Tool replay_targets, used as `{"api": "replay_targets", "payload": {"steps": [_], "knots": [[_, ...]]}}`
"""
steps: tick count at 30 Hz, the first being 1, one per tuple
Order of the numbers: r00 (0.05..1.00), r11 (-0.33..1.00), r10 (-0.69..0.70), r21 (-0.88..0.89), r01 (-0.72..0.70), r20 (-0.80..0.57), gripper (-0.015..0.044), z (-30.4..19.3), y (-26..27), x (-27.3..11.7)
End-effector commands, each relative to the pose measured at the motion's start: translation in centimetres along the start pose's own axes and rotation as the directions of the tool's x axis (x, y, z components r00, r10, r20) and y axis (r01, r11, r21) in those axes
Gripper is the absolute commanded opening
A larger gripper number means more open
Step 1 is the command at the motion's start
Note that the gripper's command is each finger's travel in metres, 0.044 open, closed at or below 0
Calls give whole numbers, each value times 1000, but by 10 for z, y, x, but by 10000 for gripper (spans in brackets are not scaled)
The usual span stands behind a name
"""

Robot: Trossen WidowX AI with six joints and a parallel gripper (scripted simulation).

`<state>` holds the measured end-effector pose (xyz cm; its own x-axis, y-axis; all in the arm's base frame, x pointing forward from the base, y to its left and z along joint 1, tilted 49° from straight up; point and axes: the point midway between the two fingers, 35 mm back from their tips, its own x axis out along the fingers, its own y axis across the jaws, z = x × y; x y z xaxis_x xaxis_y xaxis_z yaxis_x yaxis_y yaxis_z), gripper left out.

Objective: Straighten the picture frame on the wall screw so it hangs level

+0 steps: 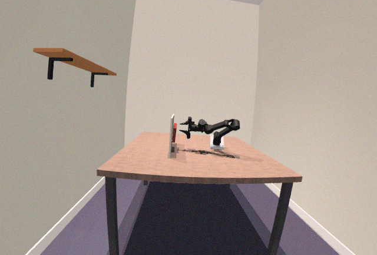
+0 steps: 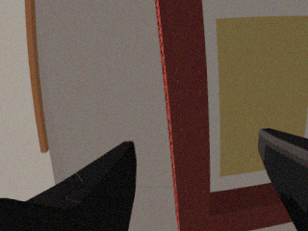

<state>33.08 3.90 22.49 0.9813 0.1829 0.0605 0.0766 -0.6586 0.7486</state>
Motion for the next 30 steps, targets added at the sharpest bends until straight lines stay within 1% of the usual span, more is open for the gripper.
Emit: {"api": "replay_targets", "payload": {"steps": [1, 30], "knots": [[1000, 1000, 4, -5, -4, 1, 260, 0, 1, 1], [1000, 1000, 6, -5, -6, -1, 260, 0, 1, 40]]}}
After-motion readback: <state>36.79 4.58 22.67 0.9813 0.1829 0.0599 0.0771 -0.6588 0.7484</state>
